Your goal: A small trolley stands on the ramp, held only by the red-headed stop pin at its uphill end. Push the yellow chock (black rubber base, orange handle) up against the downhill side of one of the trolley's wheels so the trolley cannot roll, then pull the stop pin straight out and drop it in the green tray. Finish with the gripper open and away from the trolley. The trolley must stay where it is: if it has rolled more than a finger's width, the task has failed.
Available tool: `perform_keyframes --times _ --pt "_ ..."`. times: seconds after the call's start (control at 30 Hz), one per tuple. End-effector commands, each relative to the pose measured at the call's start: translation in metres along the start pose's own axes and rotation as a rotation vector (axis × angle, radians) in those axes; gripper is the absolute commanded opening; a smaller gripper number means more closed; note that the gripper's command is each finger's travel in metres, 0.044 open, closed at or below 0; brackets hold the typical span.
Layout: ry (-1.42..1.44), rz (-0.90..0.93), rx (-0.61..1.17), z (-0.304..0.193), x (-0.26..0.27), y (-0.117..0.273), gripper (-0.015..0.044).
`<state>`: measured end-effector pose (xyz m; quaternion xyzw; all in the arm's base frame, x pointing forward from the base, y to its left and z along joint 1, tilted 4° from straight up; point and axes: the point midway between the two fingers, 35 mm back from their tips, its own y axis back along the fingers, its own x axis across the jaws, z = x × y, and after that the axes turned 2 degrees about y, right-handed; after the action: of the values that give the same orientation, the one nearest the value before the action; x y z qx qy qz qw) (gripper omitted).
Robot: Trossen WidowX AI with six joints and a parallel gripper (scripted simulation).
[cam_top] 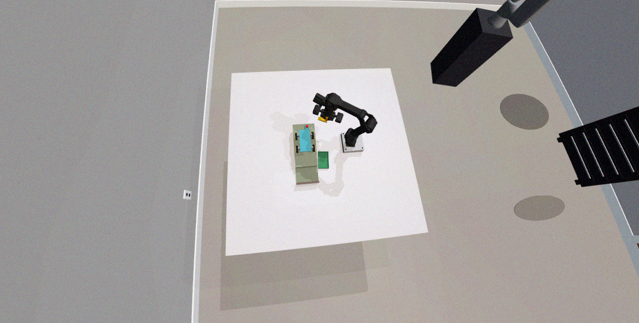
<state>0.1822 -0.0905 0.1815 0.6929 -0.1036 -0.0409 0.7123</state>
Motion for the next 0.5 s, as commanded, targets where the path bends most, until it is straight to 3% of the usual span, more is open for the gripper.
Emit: perform_keyframes --times 0.0,0.47 --pt "0.001 0.000 -0.003 0.0010 0.0010 0.0049 0.0000" --pt "0.352 -0.001 -0.002 0.0010 0.0011 0.0049 0.0000"
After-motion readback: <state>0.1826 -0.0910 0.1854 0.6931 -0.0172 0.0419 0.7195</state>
